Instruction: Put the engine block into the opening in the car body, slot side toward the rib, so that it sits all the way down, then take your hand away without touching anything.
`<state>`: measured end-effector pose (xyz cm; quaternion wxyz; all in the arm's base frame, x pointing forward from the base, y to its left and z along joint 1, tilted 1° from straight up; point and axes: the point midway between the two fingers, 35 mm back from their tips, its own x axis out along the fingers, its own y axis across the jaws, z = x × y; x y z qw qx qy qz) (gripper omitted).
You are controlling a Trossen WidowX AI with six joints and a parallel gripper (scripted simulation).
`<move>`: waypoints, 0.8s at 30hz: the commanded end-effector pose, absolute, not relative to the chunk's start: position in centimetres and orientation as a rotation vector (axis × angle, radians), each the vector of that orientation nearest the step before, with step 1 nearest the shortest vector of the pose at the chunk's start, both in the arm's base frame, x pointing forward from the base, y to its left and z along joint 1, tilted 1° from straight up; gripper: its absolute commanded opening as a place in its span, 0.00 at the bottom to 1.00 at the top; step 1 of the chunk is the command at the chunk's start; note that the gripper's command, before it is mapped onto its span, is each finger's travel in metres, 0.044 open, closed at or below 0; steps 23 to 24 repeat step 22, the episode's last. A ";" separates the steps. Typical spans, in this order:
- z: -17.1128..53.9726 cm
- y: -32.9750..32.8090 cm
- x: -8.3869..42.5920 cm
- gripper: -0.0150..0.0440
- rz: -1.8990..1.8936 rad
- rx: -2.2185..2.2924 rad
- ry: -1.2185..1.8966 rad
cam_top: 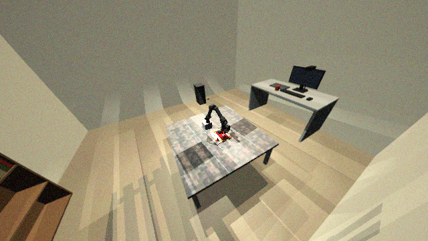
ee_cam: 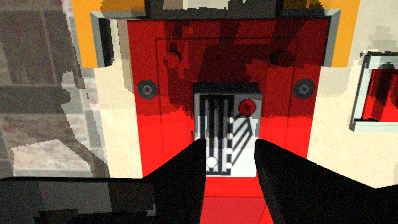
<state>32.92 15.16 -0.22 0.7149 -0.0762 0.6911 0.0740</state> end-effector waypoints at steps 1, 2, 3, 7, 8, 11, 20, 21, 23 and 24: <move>-0.2 15.2 32.9 0.29 0.168 -0.169 1.533; -0.2 15.2 32.9 0.25 0.168 -0.169 1.533; -0.2 15.2 32.9 0.25 0.168 -0.169 1.533; -0.2 15.2 32.9 0.25 0.168 -0.169 1.533; -0.2 15.2 32.9 0.25 0.168 -0.169 1.533; -0.2 15.2 32.9 0.25 0.168 -0.169 1.533; -0.2 15.2 32.9 0.25 0.168 -0.169 1.533; -0.2 15.2 32.9 0.30 0.168 -0.169 1.533; -0.2 15.2 32.9 0.34 0.168 -0.169 1.533; -0.2 15.2 32.9 0.34 0.168 -0.169 1.533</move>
